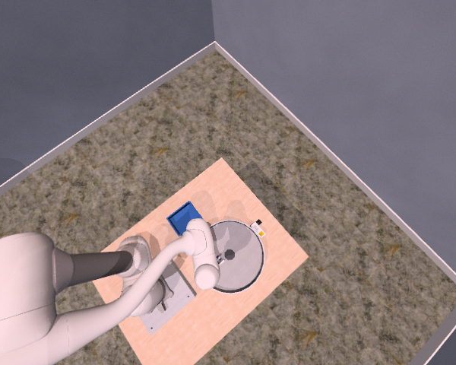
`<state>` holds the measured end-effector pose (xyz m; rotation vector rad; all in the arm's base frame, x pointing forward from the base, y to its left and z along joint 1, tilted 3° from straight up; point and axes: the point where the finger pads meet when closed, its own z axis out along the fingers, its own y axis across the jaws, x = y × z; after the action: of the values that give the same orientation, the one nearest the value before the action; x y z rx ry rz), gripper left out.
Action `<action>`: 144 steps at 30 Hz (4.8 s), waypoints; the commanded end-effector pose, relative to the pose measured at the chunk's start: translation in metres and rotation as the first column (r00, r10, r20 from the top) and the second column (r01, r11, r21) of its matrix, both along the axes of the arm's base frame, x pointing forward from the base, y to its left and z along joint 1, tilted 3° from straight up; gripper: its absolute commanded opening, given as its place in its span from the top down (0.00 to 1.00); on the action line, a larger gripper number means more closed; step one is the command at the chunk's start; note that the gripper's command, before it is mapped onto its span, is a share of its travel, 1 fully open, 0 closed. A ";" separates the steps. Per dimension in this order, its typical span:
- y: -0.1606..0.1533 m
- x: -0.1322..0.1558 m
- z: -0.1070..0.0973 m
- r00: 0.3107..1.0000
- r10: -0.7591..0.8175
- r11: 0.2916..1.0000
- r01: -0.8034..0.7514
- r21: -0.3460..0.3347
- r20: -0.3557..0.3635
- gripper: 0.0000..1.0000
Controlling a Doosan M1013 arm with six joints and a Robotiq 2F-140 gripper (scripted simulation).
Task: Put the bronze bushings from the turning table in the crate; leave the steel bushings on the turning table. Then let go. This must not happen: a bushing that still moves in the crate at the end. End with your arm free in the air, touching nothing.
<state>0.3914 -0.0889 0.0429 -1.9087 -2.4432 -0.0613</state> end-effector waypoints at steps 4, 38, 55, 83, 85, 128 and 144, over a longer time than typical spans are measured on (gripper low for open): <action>0.000 0.000 0.000 1.000 0.000 1.000 0.000 0.000 0.000 0.90; 0.000 0.000 0.000 1.000 0.000 1.000 0.000 0.000 0.000 1.00; 0.000 0.000 0.000 1.000 0.000 1.000 0.000 0.000 0.000 1.00; -0.003 0.000 0.053 1.000 0.000 1.000 0.000 0.000 0.000 1.00; -0.003 0.000 0.060 1.000 0.000 1.000 0.000 0.000 0.000 1.00; -0.004 0.001 0.072 1.000 0.000 1.000 0.000 0.000 0.000 1.00; 0.028 0.001 0.074 1.000 0.000 1.000 0.000 0.000 0.000 1.00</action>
<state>0.3924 -0.0706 0.1163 -1.9075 -2.4441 -0.0616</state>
